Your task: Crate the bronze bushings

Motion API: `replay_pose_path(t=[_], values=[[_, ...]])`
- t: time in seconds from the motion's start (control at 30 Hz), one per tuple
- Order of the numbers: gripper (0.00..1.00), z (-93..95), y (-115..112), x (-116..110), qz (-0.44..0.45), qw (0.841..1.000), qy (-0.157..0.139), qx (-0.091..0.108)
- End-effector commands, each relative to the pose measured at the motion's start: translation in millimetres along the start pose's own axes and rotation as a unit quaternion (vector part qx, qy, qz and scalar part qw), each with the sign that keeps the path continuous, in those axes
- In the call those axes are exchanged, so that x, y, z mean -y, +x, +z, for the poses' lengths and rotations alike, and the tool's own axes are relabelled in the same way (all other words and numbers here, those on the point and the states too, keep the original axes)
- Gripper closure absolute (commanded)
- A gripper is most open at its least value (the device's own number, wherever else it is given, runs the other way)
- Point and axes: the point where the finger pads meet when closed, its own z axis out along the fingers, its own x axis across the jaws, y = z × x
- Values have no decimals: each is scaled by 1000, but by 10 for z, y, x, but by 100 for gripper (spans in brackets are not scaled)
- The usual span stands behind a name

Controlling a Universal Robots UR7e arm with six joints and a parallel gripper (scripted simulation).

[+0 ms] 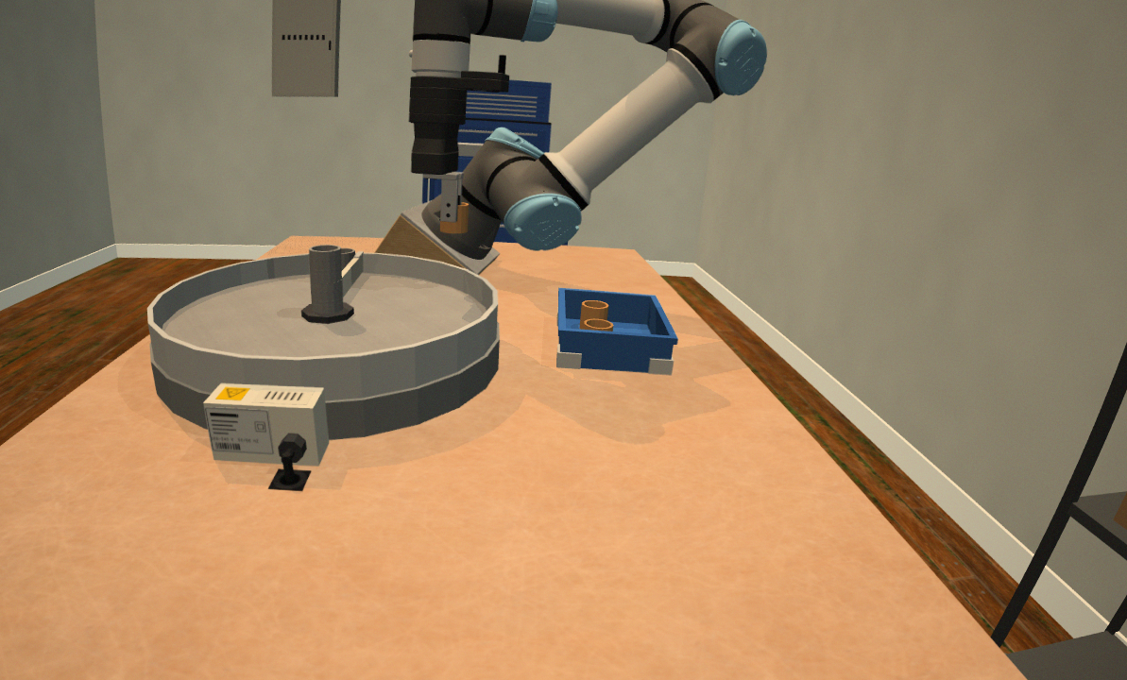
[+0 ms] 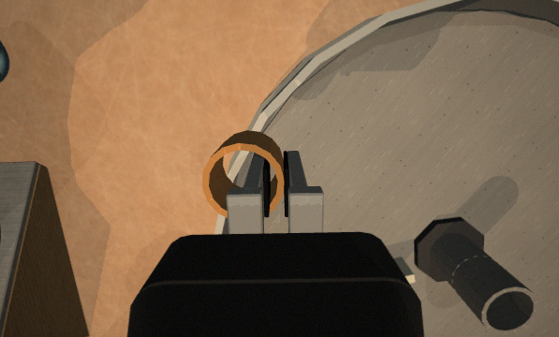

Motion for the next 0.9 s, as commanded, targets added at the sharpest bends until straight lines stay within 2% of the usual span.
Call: replay_pose_path(t=[0.0, 0.03, 0.2, 0.6, 0.77, 0.87], values=[[100, -4, 2, 8, 1, 1000, 0, 0], [100, -4, 2, 8, 1, 1000, 0, 0], [100, -4, -3, 596, 0, 1000, 0, 0], [100, -4, -3, 596, 0, 1000, 0, 0], [100, -4, -9, 1184, 0, 1000, 0, 0], [100, -4, -9, 1184, 0, 1000, 0, 0]])
